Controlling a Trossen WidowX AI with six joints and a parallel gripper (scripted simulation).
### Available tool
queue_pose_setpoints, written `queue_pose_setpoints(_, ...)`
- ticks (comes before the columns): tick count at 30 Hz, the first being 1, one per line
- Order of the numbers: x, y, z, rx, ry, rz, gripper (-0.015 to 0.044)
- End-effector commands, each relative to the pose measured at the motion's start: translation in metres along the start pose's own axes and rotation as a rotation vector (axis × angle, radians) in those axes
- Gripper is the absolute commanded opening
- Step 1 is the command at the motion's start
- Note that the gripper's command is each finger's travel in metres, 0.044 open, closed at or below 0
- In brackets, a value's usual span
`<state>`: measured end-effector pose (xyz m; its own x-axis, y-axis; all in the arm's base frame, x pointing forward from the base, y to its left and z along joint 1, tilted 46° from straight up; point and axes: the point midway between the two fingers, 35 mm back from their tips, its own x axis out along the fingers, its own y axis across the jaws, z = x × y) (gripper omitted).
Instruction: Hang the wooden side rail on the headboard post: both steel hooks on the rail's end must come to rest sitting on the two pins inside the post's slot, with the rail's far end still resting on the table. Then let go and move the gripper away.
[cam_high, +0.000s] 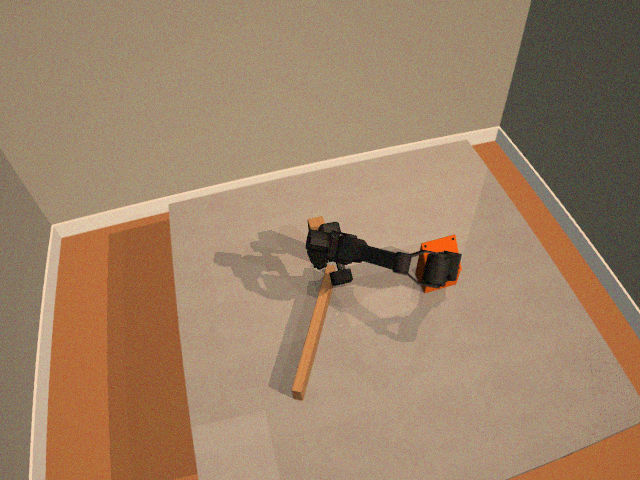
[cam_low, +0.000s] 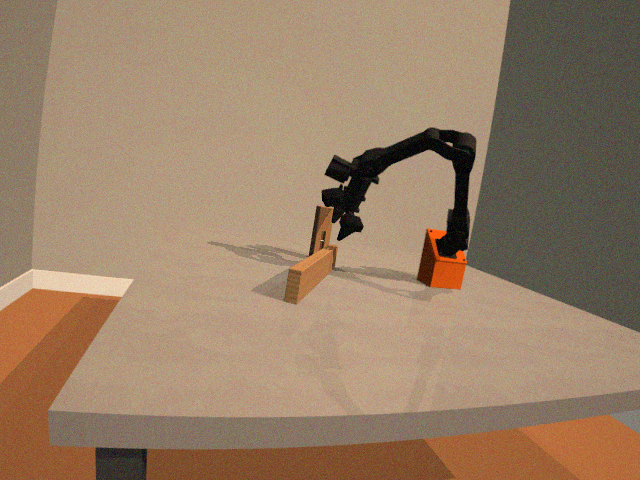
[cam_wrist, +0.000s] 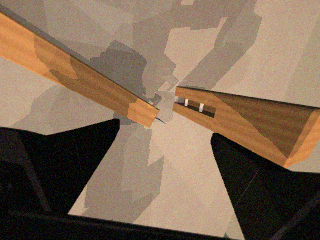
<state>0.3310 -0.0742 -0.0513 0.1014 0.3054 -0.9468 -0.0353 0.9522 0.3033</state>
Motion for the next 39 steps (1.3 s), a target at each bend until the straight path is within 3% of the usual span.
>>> queue_pose_setpoints(1, -0.005, 0.006, 0.01, -0.274, 0.028, 0.125, 0.044)
queue_pose_setpoints(18, -0.038, 0.024, 0.037, -1.039, -0.155, 0.491, 0.044)
queue_pose_setpoints(29, -0.037, 0.024, 0.037, -1.046, -0.159, 0.493, 0.044)
queue_pose_setpoints(34, -0.009, 0.039, 0.034, -1.046, -0.16, 0.494, 0.044)
queue_pose_setpoints(39, -0.005, 0.042, 0.033, -1.046, -0.16, 0.494, 0.044)
